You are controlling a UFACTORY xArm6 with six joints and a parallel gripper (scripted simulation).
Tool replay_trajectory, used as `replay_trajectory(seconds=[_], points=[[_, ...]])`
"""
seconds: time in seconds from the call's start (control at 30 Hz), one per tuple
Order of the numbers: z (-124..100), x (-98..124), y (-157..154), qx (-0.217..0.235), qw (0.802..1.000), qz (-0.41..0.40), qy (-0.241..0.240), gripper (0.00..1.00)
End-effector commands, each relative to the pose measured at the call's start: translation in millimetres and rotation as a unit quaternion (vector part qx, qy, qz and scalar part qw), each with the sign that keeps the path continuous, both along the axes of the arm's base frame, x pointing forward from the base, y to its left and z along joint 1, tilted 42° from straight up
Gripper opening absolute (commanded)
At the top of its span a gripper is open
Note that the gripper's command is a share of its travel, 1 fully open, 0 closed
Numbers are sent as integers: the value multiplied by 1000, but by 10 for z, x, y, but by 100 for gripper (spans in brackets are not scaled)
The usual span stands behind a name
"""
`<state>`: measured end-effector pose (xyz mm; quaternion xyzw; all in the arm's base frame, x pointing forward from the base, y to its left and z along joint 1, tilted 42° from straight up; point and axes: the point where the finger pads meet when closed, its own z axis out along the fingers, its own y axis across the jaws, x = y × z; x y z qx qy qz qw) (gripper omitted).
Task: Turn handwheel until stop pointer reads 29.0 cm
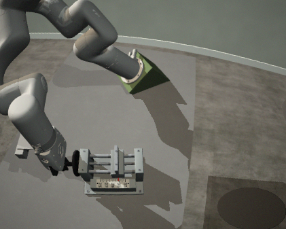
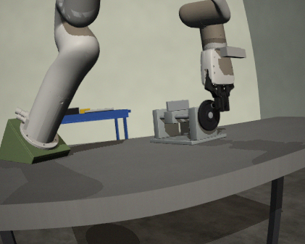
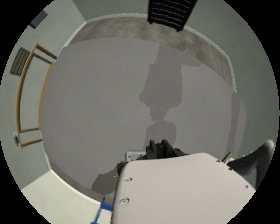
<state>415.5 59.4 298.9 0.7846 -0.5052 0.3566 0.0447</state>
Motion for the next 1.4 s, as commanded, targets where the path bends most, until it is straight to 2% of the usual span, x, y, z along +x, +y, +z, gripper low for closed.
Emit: replay_trajectory(seconds=[0.0,0.27,0.63,0.83,1.37], points=[[-15,89,9,0,1000,-1,0,6],[-125,251,-29,0,1000,-1,0,6],[-307,311,-155,0,1000,-1,0,6],[-413,256,-256,0,1000,-1,0,6],[-475,10,-380,0,1000,-1,0,6]])
